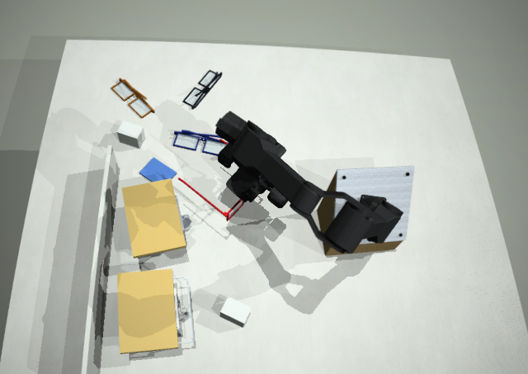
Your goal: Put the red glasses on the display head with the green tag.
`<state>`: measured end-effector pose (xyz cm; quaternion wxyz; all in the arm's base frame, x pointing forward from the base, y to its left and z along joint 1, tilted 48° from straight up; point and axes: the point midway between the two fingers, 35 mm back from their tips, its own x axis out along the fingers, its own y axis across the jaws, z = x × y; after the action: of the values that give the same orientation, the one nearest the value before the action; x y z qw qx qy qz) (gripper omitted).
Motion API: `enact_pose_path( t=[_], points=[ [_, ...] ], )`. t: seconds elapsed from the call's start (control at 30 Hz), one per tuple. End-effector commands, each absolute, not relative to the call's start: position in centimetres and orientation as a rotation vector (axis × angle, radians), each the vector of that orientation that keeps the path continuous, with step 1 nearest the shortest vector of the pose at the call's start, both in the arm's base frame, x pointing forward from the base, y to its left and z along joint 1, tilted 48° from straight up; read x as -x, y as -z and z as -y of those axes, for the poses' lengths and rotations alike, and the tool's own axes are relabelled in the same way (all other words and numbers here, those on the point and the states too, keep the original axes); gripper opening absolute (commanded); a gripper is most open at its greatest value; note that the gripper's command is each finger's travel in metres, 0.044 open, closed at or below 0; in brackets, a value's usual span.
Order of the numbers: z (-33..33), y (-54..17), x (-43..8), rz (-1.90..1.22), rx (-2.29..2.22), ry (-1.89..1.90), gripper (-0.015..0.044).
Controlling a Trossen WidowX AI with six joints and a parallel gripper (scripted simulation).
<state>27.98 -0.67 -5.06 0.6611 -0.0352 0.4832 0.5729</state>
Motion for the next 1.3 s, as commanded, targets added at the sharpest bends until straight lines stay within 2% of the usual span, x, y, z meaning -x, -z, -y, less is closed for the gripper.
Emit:
enact_pose_path(
  t=[0.0, 0.9, 1.27],
  points=[
    [1.0, 5.3, -27.9, -1.003, 0.191, -1.374, 0.0000],
    [1.5, 6.5, -27.4, -0.417, 0.768, -1.712, 0.0000],
    [0.7, 7.4, -27.4, -0.390, 0.780, -1.715, 0.0000]
  ],
)
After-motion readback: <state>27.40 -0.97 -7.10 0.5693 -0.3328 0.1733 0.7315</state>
